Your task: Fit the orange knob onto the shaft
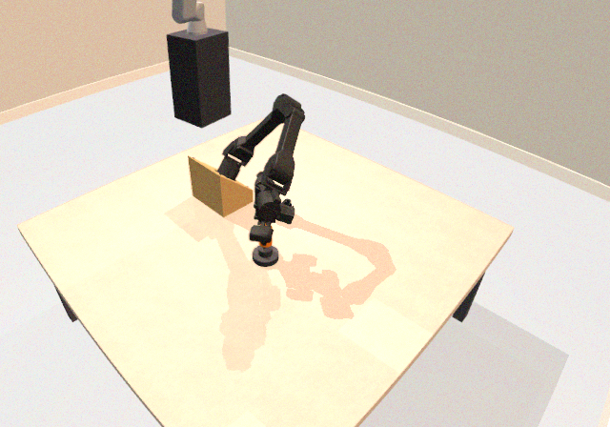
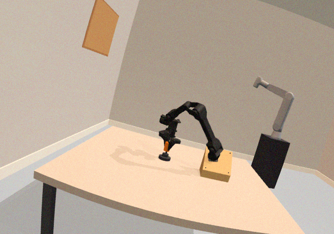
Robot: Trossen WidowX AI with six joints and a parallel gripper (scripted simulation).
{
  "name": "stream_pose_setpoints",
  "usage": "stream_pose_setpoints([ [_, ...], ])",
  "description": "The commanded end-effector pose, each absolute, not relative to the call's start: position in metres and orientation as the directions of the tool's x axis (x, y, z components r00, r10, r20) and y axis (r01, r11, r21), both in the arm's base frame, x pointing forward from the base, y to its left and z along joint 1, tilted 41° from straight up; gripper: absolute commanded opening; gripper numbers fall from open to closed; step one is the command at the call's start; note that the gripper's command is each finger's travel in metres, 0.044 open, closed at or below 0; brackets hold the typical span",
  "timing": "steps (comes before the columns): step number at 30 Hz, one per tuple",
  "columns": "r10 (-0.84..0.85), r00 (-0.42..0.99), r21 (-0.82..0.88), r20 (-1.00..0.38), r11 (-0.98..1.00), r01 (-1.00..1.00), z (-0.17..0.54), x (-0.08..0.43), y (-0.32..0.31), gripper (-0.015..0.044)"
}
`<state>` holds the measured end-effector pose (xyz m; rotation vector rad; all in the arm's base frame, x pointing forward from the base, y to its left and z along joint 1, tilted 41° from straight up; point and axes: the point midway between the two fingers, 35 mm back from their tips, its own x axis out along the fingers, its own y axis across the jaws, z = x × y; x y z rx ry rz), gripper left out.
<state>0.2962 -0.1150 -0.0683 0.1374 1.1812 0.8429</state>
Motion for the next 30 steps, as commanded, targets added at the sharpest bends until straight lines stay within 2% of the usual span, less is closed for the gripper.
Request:
stream_pose_setpoints([
  [1,0.641,0.121,0.486,-0.758,0.679,-0.55,-0.0671,0.2966,-0.1164,0.0],
  [6,0.641,0.121,0.413,-0.758,0.615,-0.671,-0.0683,0.2955,-0.115,0.0],
  [30,0.641,0.121,0.413,-0.758,0.615,-0.671,-0.071,0.2958,-0.1134,0.0],
])
